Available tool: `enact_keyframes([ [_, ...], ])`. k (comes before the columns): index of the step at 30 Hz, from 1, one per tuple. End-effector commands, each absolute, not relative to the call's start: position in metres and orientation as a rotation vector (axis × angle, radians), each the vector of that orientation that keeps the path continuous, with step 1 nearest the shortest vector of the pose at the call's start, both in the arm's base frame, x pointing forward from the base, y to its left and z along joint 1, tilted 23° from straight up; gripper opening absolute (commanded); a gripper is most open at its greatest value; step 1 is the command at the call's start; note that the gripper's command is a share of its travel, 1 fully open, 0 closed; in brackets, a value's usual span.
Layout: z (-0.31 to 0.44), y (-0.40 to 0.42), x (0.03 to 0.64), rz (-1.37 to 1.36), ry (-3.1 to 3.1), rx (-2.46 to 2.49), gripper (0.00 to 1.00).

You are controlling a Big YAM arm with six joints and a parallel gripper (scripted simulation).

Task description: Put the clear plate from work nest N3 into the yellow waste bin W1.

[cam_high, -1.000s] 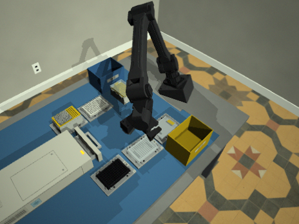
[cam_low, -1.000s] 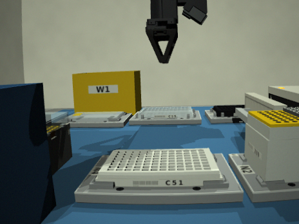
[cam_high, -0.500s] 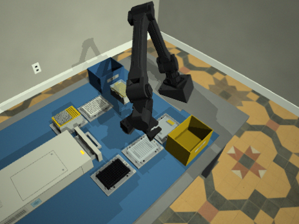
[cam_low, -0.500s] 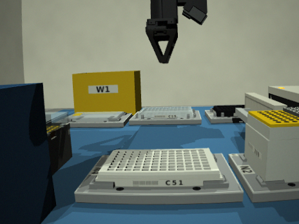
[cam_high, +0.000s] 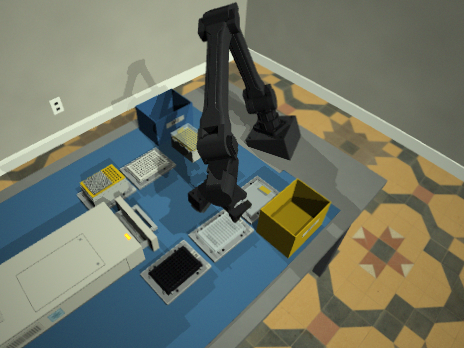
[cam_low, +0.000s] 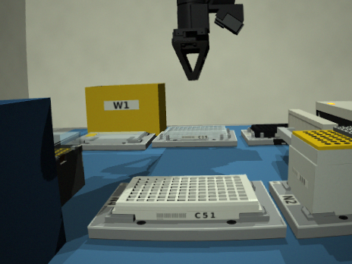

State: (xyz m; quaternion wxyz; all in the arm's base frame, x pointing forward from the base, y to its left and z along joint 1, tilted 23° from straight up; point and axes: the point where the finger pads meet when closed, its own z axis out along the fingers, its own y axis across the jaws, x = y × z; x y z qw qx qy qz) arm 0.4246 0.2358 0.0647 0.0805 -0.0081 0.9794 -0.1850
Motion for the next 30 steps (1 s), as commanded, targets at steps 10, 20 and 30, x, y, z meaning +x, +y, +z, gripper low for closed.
enact_keyframes([
  [10, 0.047, 0.223, 0.433, -0.56, 2.931, -0.013, 1.0],
  [20, 0.039, 0.219, 0.436, -0.554, 2.926, -0.01, 1.0],
  [30, 0.025, 0.214, 0.437, -0.561, 2.931, -0.013, 1.0],
])
